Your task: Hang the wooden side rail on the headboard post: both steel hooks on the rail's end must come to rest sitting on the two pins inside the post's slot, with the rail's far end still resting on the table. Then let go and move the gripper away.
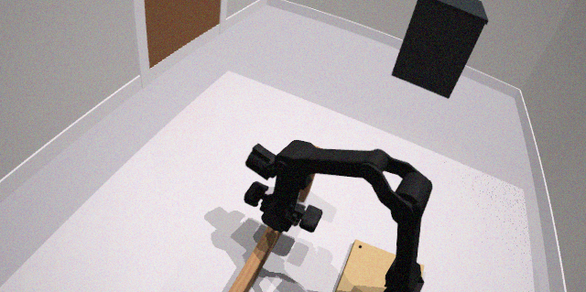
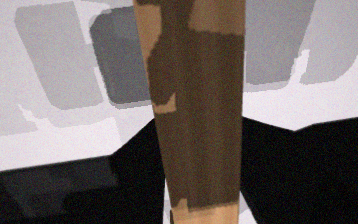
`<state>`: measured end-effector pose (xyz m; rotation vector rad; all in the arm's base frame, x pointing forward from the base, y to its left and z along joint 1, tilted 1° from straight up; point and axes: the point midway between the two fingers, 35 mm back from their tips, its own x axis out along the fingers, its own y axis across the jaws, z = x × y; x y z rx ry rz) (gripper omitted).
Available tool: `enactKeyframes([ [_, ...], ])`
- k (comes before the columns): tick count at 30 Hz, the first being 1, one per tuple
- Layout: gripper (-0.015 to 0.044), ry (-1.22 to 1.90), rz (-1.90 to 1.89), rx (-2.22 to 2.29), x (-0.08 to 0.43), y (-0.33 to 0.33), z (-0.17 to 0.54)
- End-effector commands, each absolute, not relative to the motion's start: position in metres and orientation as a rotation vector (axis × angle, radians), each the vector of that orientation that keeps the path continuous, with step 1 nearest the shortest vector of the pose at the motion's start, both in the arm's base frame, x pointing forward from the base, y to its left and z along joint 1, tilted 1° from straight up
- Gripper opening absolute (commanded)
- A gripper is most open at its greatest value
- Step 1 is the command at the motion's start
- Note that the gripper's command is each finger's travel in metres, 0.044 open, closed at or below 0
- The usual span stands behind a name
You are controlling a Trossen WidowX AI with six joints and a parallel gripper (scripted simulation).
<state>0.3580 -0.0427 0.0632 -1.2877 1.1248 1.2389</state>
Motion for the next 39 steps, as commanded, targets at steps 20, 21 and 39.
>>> enactKeyframes([
  [20, 0.0000, 1.114, 1.240, -1.299, 0.3590, -0.0427, 0.0706],
  [21, 0.0000, 1.114, 1.240, -1.299, 0.3590, -0.0427, 0.0708],
  [39, 0.0000, 1.114, 1.240, -1.299, 0.3588, -0.0427, 0.0738],
])
